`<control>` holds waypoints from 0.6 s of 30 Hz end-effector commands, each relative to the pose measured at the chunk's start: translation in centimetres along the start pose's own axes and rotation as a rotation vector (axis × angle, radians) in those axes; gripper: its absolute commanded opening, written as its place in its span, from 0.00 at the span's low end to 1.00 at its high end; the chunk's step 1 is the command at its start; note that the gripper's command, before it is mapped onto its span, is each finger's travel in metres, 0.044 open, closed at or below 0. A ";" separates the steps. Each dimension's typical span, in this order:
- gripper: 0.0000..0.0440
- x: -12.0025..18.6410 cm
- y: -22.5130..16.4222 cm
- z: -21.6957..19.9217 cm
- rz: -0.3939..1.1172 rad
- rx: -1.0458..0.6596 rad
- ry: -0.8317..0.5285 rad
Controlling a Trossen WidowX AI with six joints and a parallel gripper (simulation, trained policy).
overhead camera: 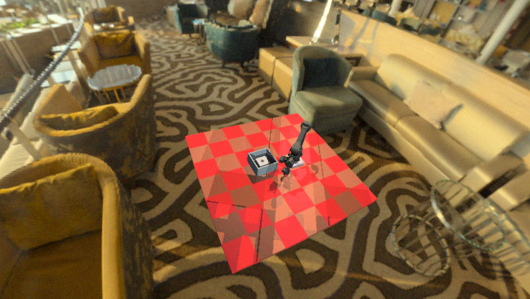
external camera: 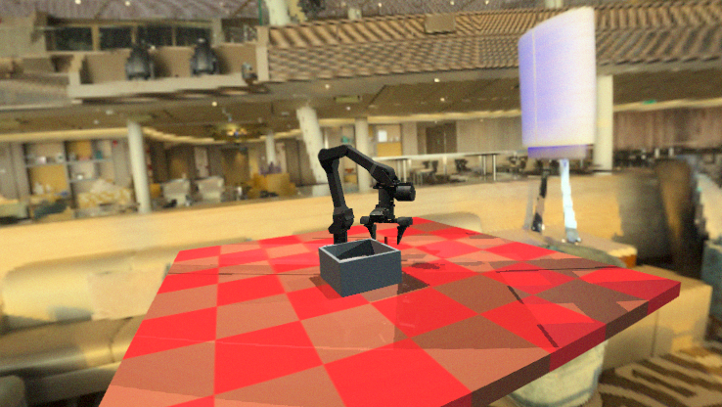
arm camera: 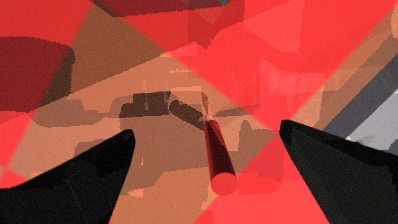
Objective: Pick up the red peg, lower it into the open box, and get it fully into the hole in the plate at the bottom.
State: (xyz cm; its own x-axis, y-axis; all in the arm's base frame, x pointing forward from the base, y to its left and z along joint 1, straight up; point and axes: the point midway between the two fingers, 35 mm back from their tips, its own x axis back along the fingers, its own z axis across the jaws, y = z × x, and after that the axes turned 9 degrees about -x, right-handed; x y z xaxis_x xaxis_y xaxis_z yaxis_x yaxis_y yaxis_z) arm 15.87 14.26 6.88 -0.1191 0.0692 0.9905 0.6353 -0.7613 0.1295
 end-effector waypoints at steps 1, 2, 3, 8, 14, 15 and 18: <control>1.00 -1.2 -0.5 0.0 0.006 0.006 0.001; 1.00 -1.6 -0.6 0.1 0.007 0.010 0.003; 0.99 -1.9 -0.6 0.1 0.008 0.015 0.004; 0.78 -3.5 -1.1 -0.2 0.022 0.037 -0.017; 0.42 -4.5 -1.2 -0.5 0.033 0.035 -0.057; 0.37 -4.6 -1.2 -0.6 0.034 0.033 -0.063; 0.20 -4.8 -1.2 -0.7 0.034 0.030 -0.084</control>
State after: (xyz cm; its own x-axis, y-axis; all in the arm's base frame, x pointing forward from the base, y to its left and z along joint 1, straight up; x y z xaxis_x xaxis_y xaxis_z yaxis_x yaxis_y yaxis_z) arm 15.19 14.40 2.10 -0.0465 0.0935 0.9945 0.6617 -0.7430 0.1008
